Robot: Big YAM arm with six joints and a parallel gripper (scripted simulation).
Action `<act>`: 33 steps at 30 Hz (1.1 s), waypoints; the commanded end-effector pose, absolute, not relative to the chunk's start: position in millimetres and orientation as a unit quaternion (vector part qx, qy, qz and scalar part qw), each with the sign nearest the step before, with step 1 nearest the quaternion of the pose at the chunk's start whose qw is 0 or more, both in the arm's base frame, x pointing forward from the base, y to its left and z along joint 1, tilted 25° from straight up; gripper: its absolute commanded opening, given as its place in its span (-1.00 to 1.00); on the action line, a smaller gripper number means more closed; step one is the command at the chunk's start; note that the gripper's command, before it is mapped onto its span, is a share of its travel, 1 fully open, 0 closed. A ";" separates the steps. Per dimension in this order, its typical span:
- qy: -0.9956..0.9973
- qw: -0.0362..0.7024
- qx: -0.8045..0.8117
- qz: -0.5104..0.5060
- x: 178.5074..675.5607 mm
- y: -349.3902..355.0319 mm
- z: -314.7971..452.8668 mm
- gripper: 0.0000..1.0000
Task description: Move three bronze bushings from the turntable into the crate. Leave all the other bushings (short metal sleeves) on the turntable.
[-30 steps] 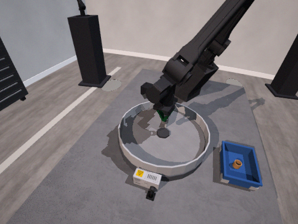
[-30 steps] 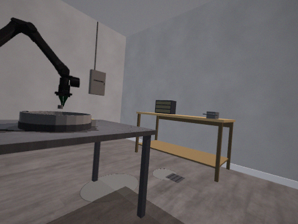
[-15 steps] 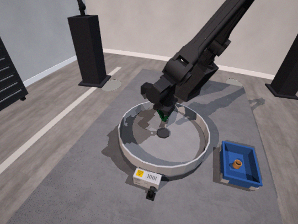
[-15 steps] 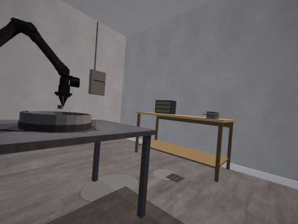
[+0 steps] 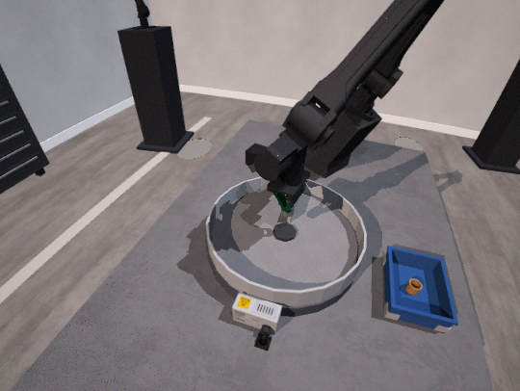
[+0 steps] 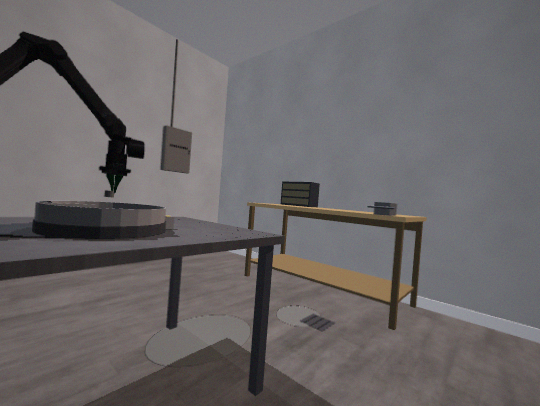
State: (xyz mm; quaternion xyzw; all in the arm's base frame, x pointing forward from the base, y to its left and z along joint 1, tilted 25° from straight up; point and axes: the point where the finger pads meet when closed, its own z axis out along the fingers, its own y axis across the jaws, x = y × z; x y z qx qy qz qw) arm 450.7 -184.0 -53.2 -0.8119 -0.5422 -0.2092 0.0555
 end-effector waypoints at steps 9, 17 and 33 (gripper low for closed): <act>-0.542 0.056 -0.813 -0.207 457.0 -174.3 -76.2 -1.00; -0.537 0.038 -0.814 -0.216 463.1 -186.6 -60.3 -1.00; -0.538 0.038 -0.814 -0.216 464.6 -187.3 -60.9 -1.00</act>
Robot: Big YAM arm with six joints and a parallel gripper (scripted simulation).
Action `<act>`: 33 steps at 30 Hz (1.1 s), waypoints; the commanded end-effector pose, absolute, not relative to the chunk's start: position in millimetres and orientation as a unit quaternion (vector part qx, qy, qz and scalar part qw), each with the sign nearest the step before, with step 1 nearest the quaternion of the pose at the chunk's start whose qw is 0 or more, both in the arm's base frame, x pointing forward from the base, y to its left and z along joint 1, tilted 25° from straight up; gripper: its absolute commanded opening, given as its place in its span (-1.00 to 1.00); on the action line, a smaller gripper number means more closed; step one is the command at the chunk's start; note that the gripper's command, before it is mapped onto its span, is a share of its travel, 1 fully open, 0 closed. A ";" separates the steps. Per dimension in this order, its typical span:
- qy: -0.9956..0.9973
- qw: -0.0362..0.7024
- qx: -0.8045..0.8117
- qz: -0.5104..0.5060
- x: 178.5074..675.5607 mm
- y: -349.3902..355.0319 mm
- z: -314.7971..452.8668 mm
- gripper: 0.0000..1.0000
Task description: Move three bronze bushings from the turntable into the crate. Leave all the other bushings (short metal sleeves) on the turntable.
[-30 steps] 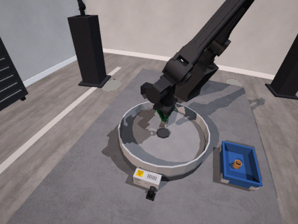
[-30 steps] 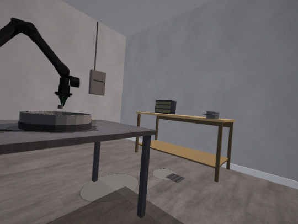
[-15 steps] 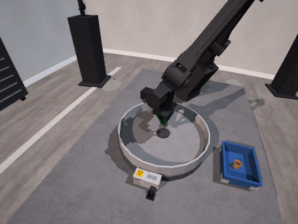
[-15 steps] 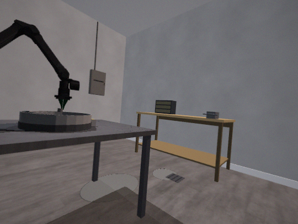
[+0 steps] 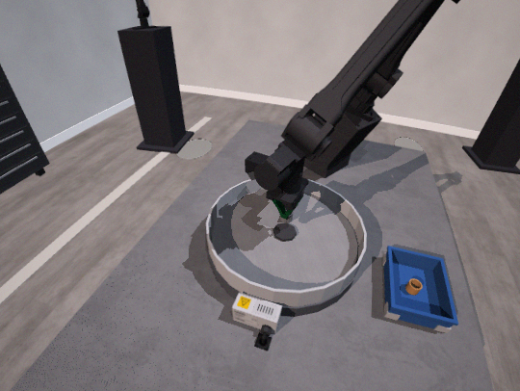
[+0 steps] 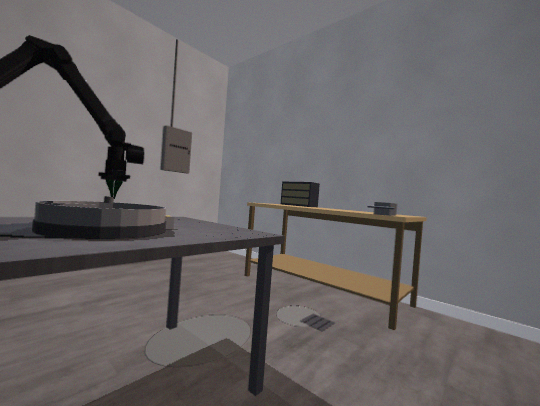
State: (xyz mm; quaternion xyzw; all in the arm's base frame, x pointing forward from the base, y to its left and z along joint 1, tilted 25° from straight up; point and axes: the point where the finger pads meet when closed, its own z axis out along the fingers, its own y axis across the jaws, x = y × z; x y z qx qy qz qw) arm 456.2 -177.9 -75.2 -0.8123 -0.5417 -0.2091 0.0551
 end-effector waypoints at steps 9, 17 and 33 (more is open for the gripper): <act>-0.538 0.038 -0.814 -0.216 464.6 -187.3 -60.9 -1.00; -0.539 0.039 -0.814 -0.216 464.9 -186.3 -63.4 -1.00; -0.543 0.047 -0.811 -0.212 473.0 -172.3 -90.2 -1.00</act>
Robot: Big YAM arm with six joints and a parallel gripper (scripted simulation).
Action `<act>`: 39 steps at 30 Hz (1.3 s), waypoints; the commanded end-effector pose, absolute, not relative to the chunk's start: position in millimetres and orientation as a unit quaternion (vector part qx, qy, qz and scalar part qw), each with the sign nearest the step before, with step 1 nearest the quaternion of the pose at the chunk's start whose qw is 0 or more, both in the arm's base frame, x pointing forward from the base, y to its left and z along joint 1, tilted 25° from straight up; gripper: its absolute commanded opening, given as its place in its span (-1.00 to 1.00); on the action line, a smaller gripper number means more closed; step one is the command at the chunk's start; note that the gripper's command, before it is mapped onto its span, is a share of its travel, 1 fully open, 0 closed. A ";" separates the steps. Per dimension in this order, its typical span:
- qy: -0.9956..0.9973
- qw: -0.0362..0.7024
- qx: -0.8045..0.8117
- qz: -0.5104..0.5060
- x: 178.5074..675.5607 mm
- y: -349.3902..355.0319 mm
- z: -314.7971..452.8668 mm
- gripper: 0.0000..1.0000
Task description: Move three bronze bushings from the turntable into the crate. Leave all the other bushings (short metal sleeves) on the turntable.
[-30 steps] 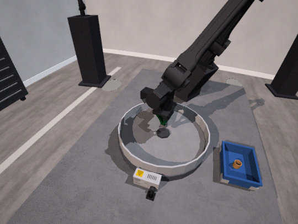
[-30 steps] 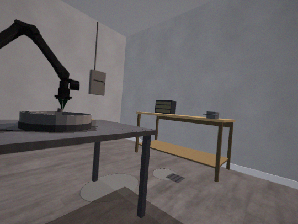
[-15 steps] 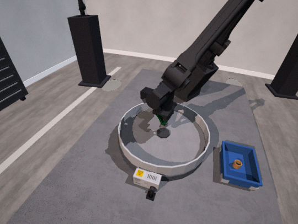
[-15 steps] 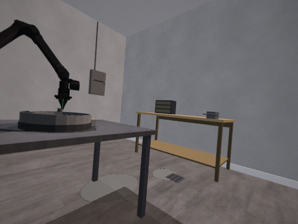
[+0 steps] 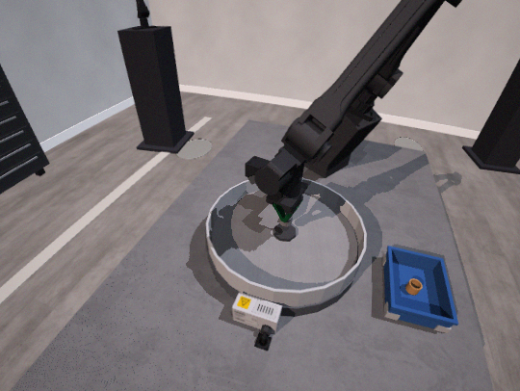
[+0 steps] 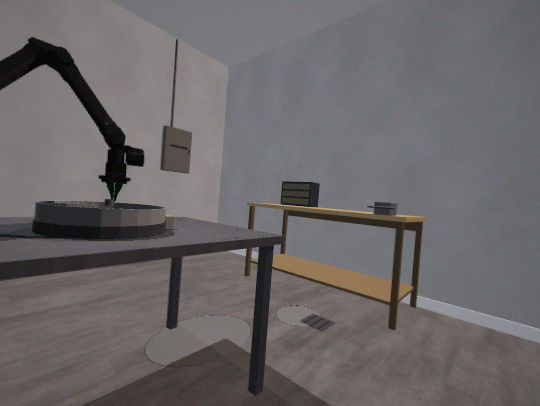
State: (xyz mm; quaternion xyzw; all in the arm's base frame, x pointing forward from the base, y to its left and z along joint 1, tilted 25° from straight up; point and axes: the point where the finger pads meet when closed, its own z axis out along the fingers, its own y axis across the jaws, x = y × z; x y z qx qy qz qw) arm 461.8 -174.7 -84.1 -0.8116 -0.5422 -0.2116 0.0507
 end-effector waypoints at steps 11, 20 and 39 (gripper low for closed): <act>-0.540 0.042 -0.813 -0.214 480.8 -174.1 -101.3 -1.00; -0.541 0.044 -0.812 -0.214 481.7 -170.8 -107.3 -1.00; -0.543 0.041 -0.811 -0.215 483.3 -171.1 -103.2 -1.00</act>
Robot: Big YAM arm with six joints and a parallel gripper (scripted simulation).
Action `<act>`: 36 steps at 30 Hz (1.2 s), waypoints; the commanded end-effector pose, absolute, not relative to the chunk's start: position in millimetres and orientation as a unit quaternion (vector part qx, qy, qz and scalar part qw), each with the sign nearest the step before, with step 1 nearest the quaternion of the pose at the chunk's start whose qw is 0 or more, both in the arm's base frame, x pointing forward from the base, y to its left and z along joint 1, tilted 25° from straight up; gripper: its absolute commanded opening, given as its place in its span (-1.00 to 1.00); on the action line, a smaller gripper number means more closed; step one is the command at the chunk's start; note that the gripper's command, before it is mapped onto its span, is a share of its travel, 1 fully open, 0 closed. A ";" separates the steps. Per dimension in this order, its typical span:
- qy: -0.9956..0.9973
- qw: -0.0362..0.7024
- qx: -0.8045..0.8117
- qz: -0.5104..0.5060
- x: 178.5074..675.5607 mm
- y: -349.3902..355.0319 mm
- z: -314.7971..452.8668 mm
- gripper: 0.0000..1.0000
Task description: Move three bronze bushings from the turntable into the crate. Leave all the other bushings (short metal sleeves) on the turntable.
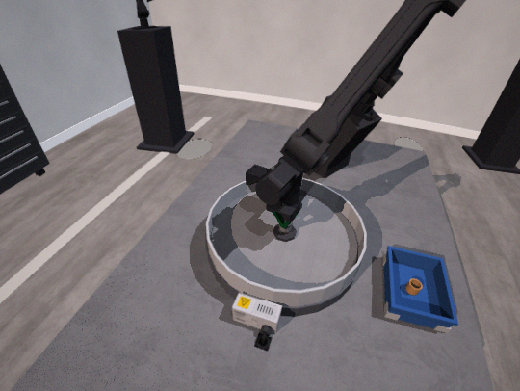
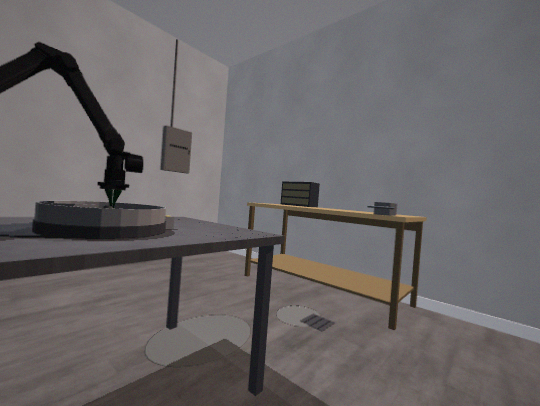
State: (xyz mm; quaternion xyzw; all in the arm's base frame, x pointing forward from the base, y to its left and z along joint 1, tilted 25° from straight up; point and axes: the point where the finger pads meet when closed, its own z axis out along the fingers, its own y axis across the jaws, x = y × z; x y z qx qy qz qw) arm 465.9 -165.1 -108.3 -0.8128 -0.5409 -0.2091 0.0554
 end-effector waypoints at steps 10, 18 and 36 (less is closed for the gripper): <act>-0.543 0.041 -0.811 -0.215 483.3 -171.1 -103.2 -1.00; -0.543 0.041 -0.811 -0.215 483.3 -171.1 -103.2 -1.00; -0.543 0.041 -0.811 -0.215 485.2 -170.7 -104.9 -1.00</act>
